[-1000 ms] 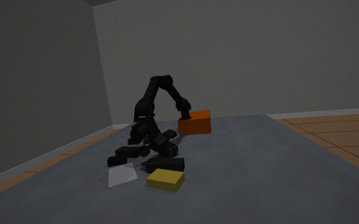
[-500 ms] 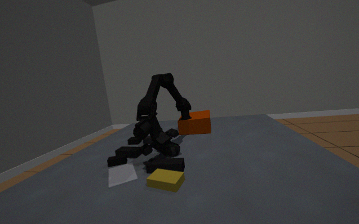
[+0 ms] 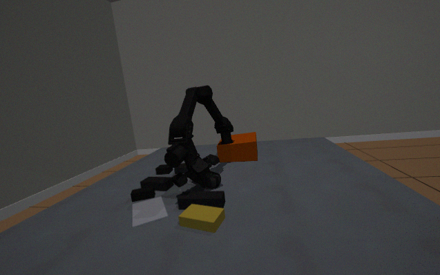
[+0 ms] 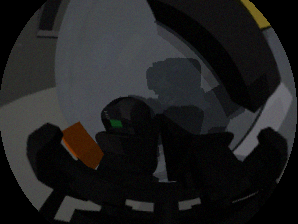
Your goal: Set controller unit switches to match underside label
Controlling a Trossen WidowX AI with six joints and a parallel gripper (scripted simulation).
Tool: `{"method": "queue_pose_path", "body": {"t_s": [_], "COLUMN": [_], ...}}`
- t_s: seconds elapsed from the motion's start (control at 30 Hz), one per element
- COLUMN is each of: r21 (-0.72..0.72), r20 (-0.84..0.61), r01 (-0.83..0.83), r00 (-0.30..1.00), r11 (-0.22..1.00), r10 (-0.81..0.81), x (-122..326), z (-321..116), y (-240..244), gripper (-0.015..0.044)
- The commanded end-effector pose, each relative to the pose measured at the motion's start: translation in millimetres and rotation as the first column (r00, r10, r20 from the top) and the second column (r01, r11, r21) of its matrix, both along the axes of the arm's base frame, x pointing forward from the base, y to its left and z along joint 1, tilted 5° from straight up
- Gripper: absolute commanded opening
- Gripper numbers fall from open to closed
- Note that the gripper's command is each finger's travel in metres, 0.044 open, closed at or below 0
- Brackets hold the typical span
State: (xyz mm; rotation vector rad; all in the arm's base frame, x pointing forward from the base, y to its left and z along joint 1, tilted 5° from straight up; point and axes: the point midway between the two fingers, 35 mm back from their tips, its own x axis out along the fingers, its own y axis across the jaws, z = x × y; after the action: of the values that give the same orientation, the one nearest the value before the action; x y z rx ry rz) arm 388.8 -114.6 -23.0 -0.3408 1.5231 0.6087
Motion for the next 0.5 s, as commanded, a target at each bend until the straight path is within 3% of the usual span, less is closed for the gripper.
{"method": "queue_pose_path", "body": {"t_s": [0.0,0.47], "r21": [0.014,0.014], "r20": [-0.023,-0.023], "r01": [-0.003,-0.003], "r00": [1.0,1.0], "r11": [1.0,1.0], "r10": [0.003,0.003], "x": [-7.1,-10.4], "z": [-4.3,-5.0], "y": [8.0,12.7], "gripper": [0.0,0.0]}}
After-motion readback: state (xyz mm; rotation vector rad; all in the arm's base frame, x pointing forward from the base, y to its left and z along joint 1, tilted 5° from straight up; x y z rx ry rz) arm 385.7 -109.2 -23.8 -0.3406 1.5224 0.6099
